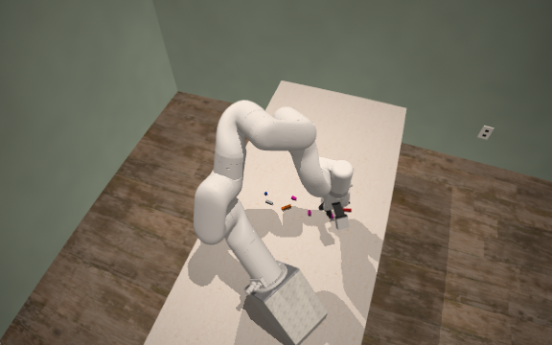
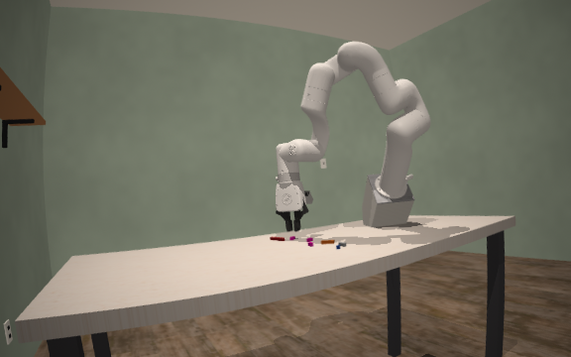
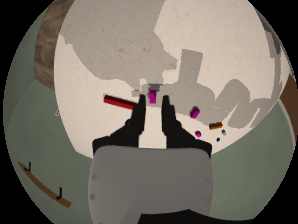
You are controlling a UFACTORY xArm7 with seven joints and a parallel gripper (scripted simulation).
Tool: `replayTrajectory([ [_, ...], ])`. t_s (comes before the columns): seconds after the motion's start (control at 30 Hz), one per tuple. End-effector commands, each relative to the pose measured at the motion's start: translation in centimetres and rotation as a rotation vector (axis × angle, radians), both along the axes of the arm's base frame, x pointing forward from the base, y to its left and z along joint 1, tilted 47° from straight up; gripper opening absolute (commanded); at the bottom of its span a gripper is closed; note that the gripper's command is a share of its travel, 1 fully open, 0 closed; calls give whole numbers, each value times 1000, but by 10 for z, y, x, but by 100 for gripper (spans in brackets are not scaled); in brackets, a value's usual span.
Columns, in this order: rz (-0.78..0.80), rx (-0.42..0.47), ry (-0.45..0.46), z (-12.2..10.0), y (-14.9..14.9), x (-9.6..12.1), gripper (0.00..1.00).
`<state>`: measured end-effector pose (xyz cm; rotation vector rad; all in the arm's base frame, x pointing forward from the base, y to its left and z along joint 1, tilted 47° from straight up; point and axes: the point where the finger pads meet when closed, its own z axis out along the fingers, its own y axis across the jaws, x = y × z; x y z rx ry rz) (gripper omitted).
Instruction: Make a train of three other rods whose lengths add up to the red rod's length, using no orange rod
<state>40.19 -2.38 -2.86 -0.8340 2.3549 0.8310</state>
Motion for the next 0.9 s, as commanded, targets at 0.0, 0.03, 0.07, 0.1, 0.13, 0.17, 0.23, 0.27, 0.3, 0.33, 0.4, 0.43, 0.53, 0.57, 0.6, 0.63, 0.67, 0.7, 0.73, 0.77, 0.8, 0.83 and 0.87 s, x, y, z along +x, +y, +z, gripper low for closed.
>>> replayTrajectory([
  [0.0,-3,-2,-1,-4,2,2,24],
  [0.03,-3,-2,-1,-5,3,3,24],
  [0.07,-3,-2,-1,-5,4,3,24],
  [0.1,-3,-2,-1,-6,4,3,24],
  [0.13,-3,-2,-1,-7,5,3,24],
  [0.17,-3,-2,-1,-7,5,3,24],
  [0.23,-3,-2,-1,-8,6,4,24],
  [0.27,-3,-2,-1,-8,6,4,24],
  [0.3,-3,-2,-1,-9,7,4,24],
  [0.33,-3,-2,-1,-9,7,4,24],
  [0.4,-3,-2,-1,-9,7,4,24],
  [0.43,-3,-2,-1,-9,7,4,24],
  [0.53,-3,-2,-1,-9,7,4,24],
  [0.57,-3,-2,-1,-9,7,4,24],
  [0.6,-3,-2,-1,-9,7,4,24],
  [0.63,-3,-2,-1,-9,7,4,24],
  [0.67,-3,-2,-1,-9,7,4,24],
  [0.7,-3,-2,-1,-9,7,4,24],
  [0.73,-3,-2,-1,-9,7,4,24],
  [0.77,-3,-2,-1,-9,7,4,24],
  [0.8,-3,-2,-1,-9,7,4,24],
  [0.83,-3,-2,-1,-9,7,4,24],
  [0.87,-3,-2,-1,-9,7,4,24],
])
